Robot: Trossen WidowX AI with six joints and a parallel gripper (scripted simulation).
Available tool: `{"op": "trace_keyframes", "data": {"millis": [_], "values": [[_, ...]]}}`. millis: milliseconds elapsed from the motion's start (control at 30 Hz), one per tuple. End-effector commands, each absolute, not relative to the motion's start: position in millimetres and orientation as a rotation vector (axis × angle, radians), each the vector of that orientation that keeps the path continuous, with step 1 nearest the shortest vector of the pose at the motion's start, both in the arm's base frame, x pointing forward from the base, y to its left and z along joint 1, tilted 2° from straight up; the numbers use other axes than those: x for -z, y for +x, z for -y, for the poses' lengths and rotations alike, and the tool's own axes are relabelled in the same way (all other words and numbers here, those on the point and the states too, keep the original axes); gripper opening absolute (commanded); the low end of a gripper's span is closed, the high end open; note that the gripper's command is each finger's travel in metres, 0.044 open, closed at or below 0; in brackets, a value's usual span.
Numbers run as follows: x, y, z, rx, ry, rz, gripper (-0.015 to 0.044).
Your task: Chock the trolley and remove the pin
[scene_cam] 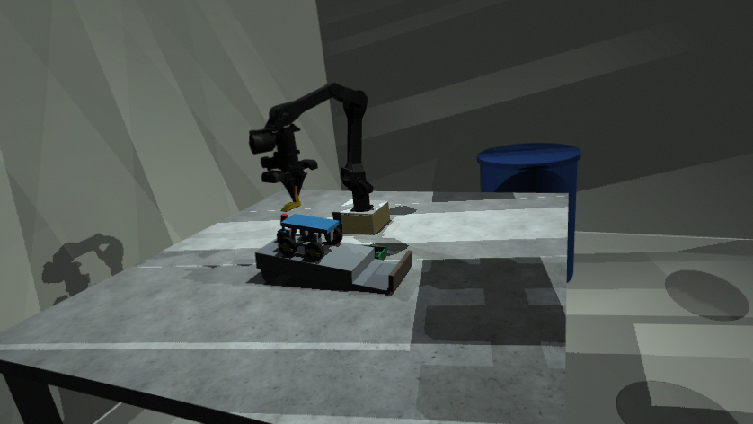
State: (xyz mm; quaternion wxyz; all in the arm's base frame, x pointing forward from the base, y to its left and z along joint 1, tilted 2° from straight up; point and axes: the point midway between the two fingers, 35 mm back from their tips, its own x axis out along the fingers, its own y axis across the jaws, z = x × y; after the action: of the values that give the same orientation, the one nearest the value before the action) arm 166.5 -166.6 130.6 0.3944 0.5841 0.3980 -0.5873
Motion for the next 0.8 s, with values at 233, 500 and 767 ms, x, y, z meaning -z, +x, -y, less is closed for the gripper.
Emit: {"op": "trace_keyframes", "data": {"millis": [233,500,767], "values": [[-131.1,166.7,166.0,1.215,1.213,-1.212,0.0],[-131.1,166.7,166.0,1.013,1.012,-1.328,0.0],[-131.1,166.7,166.0,0.806,0.806,-1.421,0.0]]}}
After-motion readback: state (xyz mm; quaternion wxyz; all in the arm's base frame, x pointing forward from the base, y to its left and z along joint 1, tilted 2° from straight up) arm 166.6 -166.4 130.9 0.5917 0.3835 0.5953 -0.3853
